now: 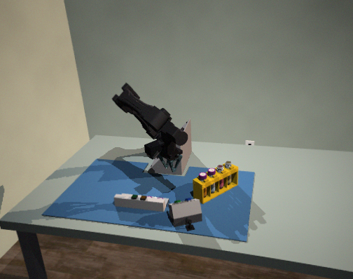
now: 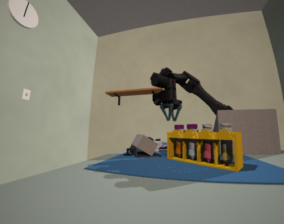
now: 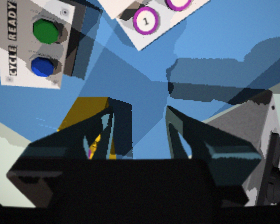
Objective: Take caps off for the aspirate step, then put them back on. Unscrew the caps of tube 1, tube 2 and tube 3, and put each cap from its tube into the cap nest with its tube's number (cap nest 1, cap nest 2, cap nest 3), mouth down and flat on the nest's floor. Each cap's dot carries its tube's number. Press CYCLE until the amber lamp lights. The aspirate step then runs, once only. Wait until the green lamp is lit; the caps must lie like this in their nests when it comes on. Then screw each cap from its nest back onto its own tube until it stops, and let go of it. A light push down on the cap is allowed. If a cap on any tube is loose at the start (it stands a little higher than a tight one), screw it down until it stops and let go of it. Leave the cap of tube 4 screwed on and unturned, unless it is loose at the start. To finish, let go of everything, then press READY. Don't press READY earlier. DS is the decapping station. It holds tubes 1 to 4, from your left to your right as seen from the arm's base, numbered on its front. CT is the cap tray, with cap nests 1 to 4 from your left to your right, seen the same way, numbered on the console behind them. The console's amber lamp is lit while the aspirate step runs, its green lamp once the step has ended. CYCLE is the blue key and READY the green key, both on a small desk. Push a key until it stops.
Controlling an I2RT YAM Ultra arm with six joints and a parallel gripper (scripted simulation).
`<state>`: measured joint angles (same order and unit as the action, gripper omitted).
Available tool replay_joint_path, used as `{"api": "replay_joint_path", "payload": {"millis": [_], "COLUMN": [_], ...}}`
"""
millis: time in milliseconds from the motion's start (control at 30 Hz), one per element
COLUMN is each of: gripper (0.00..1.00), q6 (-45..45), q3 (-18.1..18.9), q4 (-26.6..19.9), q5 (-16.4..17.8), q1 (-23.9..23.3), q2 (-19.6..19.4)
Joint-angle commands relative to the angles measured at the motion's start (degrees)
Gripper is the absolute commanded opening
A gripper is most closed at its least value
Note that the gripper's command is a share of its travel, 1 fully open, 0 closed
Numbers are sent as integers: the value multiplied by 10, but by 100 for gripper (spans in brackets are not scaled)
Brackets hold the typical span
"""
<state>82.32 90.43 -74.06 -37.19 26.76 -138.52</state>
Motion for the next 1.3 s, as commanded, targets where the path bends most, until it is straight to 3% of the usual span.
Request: {"api": "replay_joint_path", "payload": {"millis": [0,333,400,667,1267], "gripper": [49,49,49,49,49], "q6": [59,143,143,200,200], "q3": [11,81,81,189,190], "q4": [7,6,6,-19,-21], "q5": [16,66,66,107,107], "q1": [41,127,127,192,192], "q2": [-22,-137,-137,-246,-245]}}
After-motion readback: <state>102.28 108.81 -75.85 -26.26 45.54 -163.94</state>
